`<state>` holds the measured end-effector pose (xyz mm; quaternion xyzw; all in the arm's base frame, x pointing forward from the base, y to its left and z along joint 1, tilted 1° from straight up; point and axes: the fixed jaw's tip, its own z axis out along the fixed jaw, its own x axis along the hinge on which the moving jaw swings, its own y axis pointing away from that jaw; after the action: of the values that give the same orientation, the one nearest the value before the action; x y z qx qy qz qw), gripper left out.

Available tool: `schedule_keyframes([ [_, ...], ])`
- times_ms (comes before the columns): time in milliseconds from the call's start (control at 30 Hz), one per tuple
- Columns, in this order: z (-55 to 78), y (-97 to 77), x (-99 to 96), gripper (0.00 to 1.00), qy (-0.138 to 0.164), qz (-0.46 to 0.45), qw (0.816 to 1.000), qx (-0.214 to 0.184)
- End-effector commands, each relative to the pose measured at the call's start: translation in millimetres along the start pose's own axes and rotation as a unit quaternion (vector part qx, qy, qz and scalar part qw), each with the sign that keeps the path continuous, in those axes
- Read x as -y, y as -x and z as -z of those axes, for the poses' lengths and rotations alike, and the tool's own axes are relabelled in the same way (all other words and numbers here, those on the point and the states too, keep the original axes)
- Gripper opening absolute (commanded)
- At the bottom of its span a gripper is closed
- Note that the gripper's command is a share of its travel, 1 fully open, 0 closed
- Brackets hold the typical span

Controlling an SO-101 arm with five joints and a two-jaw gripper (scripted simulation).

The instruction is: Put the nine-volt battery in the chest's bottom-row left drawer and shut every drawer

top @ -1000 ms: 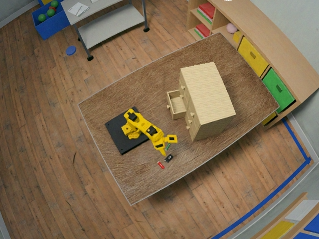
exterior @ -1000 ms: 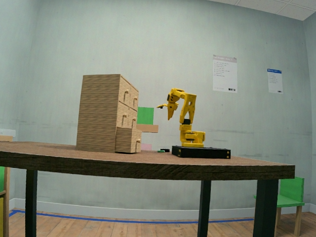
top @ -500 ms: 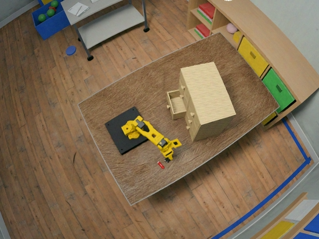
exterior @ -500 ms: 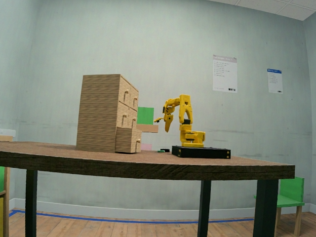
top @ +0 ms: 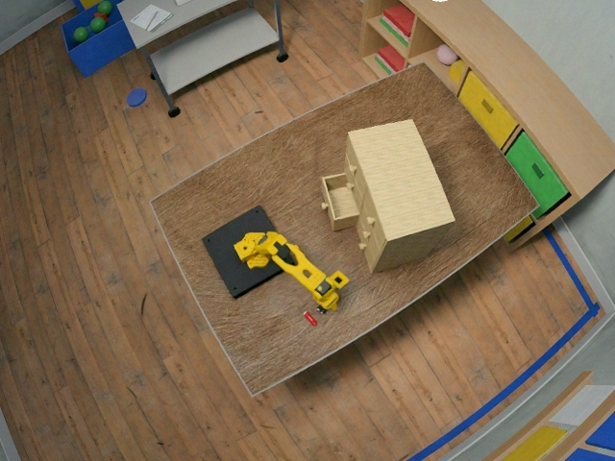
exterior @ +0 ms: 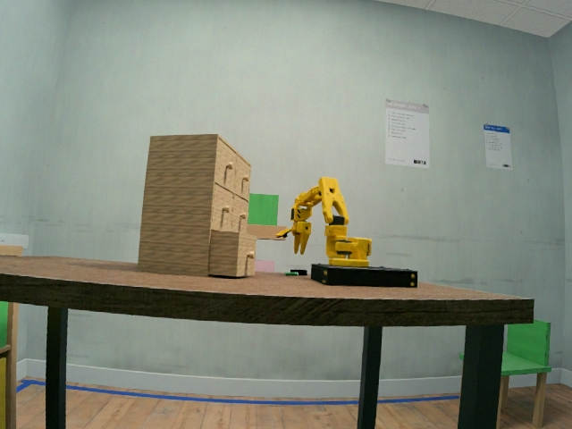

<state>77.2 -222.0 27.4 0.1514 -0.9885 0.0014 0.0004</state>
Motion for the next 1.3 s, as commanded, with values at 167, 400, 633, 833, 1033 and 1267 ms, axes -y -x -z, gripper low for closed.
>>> schedule_keyframes([
  [167, -0.5, -1.3, 0.1, 0.3, 0.004, 0.003, 1.0, 0.001],
  [400, -0.5, -1.3, 0.1, 0.3, 0.004, 0.003, 1.0, 0.001],
  [633, -0.5, -1.3, 0.1, 0.3, 0.004, 0.003, 1.0, 0.001],
  [833, -6.7, -1.4, 0.2, 0.3, 0.004, 0.003, 1.0, 0.001],
  [1033, -14.2, -1.4, 0.1, 0.3, 0.004, 0.003, 1.0, 0.001],
  [1267, -15.8, -1.5, -0.2, 0.3, 0.004, 0.003, 1.0, 0.001],
])
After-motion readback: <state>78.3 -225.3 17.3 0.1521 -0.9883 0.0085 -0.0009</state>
